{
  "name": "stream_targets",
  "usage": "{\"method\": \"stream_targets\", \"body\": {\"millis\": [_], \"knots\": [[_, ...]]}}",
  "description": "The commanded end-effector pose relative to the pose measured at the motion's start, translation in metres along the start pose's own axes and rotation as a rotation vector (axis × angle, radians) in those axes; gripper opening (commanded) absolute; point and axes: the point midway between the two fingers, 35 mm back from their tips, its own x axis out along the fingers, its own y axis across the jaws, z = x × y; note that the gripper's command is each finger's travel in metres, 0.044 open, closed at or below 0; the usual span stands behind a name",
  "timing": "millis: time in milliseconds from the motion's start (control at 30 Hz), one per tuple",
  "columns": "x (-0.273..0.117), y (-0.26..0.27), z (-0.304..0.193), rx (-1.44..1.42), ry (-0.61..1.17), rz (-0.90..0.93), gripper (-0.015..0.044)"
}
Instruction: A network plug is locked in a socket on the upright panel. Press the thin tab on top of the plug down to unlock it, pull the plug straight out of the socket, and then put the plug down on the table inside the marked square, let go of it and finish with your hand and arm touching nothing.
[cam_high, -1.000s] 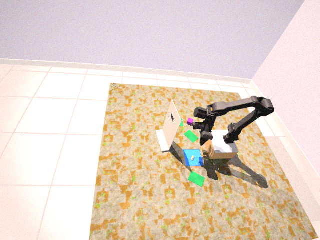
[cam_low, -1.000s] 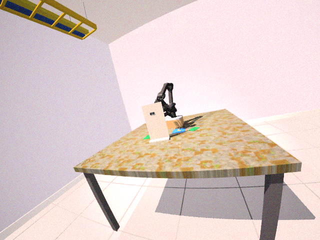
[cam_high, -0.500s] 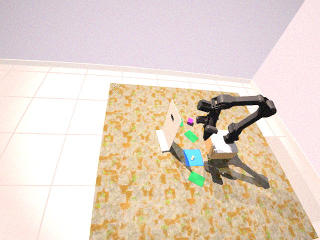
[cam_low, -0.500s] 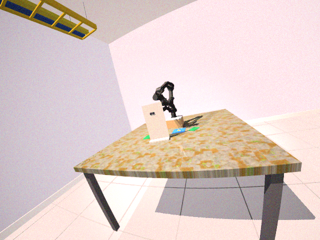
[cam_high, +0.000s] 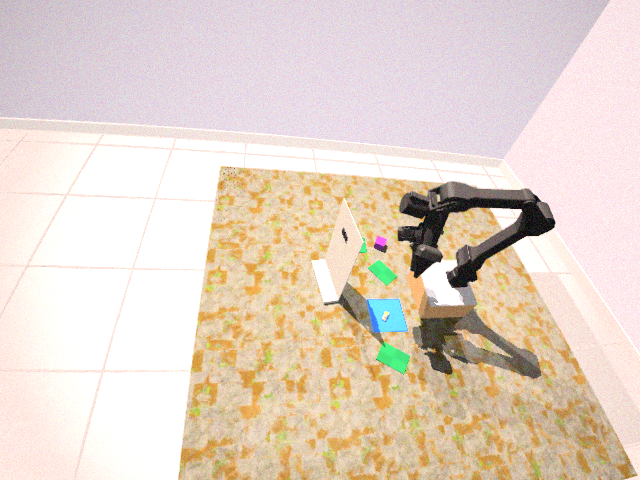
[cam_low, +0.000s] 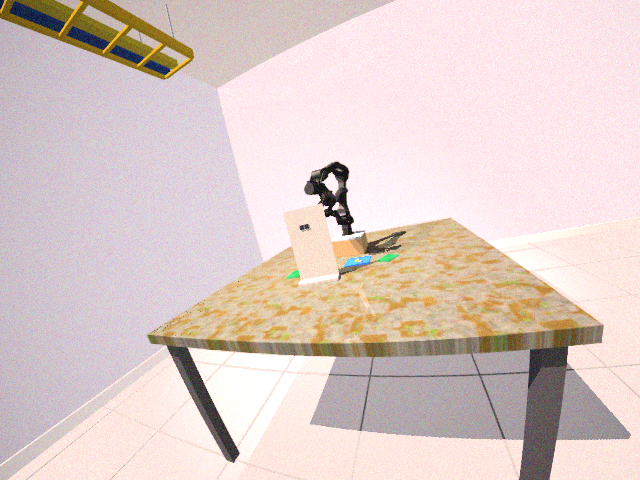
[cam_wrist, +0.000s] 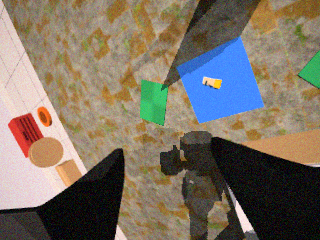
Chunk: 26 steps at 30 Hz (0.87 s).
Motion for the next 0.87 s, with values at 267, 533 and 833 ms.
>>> {"method": "stream_targets", "body": {"millis": [267,533,833], "knots": [[-0.0010,0.0011,-0.0003,-0.006,-0.001,0.003,0.0440],[-0.0010,0.0011,-0.0003,-0.006,-0.001,0.003,0.0440],[-0.0010,0.0011,-0.0003,-0.006,-0.001,0.003,0.0440]]}}
